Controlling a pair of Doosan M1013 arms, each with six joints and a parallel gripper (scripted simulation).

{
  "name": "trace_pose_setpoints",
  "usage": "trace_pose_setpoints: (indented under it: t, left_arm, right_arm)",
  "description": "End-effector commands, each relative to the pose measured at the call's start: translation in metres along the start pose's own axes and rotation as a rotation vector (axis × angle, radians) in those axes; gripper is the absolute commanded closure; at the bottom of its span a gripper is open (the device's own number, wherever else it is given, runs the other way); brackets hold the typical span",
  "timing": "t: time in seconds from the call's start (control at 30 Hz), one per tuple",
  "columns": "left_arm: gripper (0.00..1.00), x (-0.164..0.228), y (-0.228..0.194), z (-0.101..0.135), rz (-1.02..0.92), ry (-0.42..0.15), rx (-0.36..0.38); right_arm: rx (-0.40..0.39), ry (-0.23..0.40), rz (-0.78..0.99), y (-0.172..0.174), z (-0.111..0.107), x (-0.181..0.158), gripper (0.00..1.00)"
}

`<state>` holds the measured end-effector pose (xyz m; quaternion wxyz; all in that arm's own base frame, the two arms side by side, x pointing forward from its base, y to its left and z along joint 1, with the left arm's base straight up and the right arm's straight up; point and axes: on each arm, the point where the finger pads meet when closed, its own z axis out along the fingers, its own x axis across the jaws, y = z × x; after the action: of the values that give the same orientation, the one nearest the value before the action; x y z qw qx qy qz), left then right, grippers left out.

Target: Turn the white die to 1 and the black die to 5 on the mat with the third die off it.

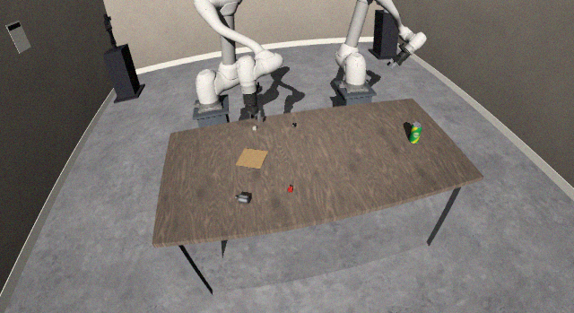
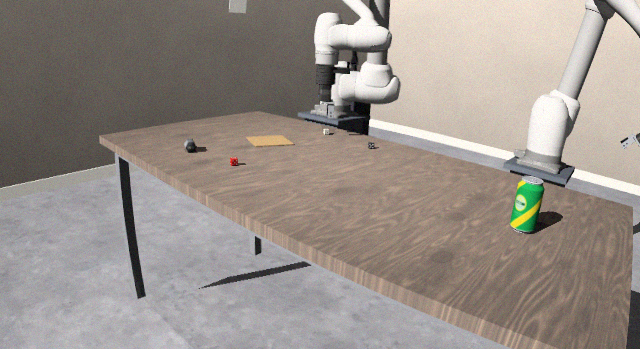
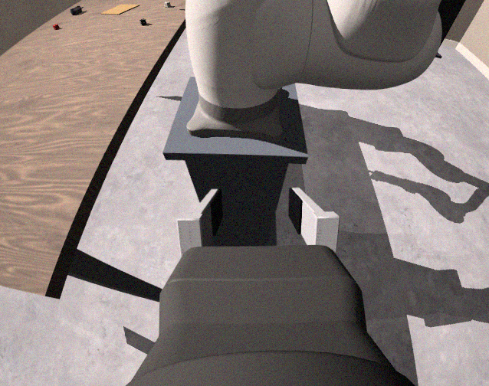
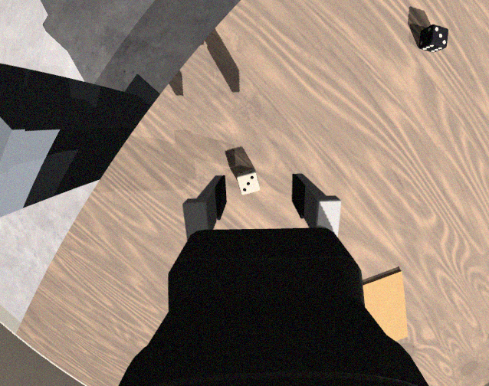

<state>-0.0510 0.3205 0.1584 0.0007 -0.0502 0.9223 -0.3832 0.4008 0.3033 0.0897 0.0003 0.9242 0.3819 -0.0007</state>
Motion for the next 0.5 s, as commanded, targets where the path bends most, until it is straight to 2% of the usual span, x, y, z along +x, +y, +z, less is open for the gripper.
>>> trace_pose_setpoints:
  t: [0.0, 0.17, 0.47]
  left_arm:
    - [0.00, 0.000, 0.000, 0.000, 0.000, 0.000, -0.001]
    - [0.00, 0.000, 0.000, 0.000, 0.000, 0.000, -0.001]
    - [0.00, 0.000, 0.000, 0.000, 0.000, 0.000, -0.001]
  right_arm:
    - [0.000, 0.001, 0.000, 0.000, 0.020, 0.001, 0.00]
    - [0.000, 0.001, 0.000, 0.000, 0.039, 0.001, 0.00]
    - [0.000, 0.001, 0.000, 0.000, 0.040, 0.001, 0.00]
